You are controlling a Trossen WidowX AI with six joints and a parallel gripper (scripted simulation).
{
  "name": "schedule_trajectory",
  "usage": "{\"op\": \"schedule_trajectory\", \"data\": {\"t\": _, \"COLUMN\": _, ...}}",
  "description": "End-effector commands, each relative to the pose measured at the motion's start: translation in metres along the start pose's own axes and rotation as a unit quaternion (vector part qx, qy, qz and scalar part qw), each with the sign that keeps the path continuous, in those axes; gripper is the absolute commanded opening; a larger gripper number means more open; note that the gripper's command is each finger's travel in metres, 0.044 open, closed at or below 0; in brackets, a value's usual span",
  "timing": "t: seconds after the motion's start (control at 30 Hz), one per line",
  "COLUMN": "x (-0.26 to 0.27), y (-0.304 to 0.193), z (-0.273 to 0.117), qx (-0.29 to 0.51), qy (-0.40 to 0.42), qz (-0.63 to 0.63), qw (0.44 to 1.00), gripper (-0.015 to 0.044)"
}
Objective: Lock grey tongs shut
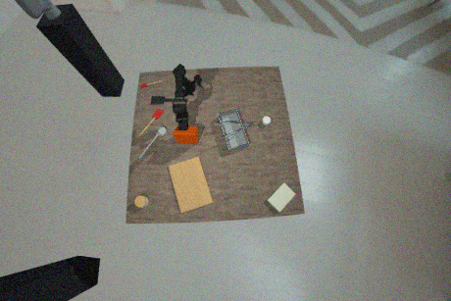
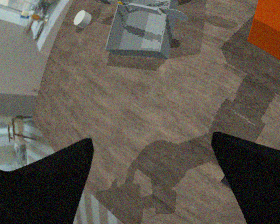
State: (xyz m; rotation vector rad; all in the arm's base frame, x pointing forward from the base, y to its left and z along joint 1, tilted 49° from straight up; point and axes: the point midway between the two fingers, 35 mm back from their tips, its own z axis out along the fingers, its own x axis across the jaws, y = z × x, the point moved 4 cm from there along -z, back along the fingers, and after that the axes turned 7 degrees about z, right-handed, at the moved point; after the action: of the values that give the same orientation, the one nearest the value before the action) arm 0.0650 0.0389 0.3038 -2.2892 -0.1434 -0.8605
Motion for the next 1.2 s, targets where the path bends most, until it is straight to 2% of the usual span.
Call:
{"op": "schedule_trajectory", "data": {"t": 0.0, "x": 0.0, "y": 0.0, "z": 0.0, "qx": 0.0, "qy": 0.0, "qz": 0.0, "qw": 1.0, "gripper": 0.0426}}
{"op": "schedule_trajectory", "data": {"t": 0.17, "x": -0.003, "y": -0.012, "z": 0.006, "qx": -0.034, "qy": -0.004, "qz": -0.045, "qw": 0.998, "gripper": 0.044}}
{"op": "schedule_trajectory", "data": {"t": 0.3, "x": -0.003, "y": -0.03, "z": 0.023, "qx": -0.091, "qy": -0.026, "qz": -0.131, "qw": 0.987, "gripper": 0.044}}
{"op": "schedule_trajectory", "data": {"t": 0.53, "x": 0.006, "y": -0.056, "z": 0.077, "qx": -0.156, "qy": -0.154, "qz": -0.291, "qw": 0.931, "gripper": 0.044}}
{"op": "schedule_trajectory", "data": {"t": 0.7, "x": 0.021, "y": -0.049, "z": 0.112, "qx": -0.178, "qy": -0.194, "qz": -0.3, "qw": 0.917, "gripper": 0.044}}
{"op": "schedule_trajectory", "data": {"t": 0.87, "x": 0.035, "y": -0.038, "z": 0.145, "qx": -0.165, "qy": -0.259, "qz": -0.34, "qw": 0.889, "gripper": 0.044}}
{"op": "schedule_trajectory", "data": {"t": 0.97, "x": 0.047, "y": -0.022, "z": 0.164, "qx": -0.176, "qy": -0.277, "qz": -0.316, "qw": 0.89, "gripper": 0.044}}
{"op": "schedule_trajectory", "data": {"t": 1.17, "x": 0.072, "y": 0.014, "z": 0.201, "qx": -0.117, "qy": -0.341, "qz": -0.346, "qw": 0.866, "gripper": 0.044}}
